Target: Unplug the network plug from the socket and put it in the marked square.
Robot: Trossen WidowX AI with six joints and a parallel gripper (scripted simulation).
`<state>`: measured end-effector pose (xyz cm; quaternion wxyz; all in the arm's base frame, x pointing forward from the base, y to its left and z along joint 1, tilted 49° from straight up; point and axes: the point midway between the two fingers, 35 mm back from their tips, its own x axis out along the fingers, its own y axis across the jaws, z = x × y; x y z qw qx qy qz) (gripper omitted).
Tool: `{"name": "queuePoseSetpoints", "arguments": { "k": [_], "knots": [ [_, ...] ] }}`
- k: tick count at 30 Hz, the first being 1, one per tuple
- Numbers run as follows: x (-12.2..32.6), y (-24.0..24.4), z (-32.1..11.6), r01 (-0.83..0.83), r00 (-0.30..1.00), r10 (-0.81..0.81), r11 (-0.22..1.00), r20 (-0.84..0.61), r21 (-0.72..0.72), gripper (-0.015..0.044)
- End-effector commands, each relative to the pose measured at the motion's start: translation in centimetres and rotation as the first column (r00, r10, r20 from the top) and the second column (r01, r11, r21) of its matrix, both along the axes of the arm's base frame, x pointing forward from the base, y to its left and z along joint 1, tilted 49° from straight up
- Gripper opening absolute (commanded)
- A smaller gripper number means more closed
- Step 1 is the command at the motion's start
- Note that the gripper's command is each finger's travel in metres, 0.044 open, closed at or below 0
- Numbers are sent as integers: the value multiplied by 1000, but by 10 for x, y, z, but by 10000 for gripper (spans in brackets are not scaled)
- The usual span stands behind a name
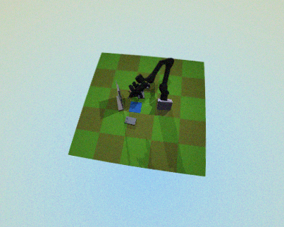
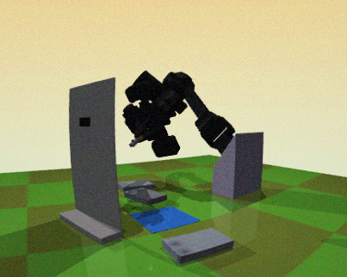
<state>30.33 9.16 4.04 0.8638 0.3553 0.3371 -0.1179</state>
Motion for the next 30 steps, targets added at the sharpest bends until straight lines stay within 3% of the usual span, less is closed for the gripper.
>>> {"name": "queuePoseSetpoints", "arguments": {
  "k": [1,15,30],
  "knots": [
    [-2,-4,-13,59,998,-60,998,-28,-29,0],
    [-13,-20,-47,230,968,-241,962,-63,-147,0],
    [-28,-39,-73,378,918,-397,881,-9,-285,0]
  ]
}}
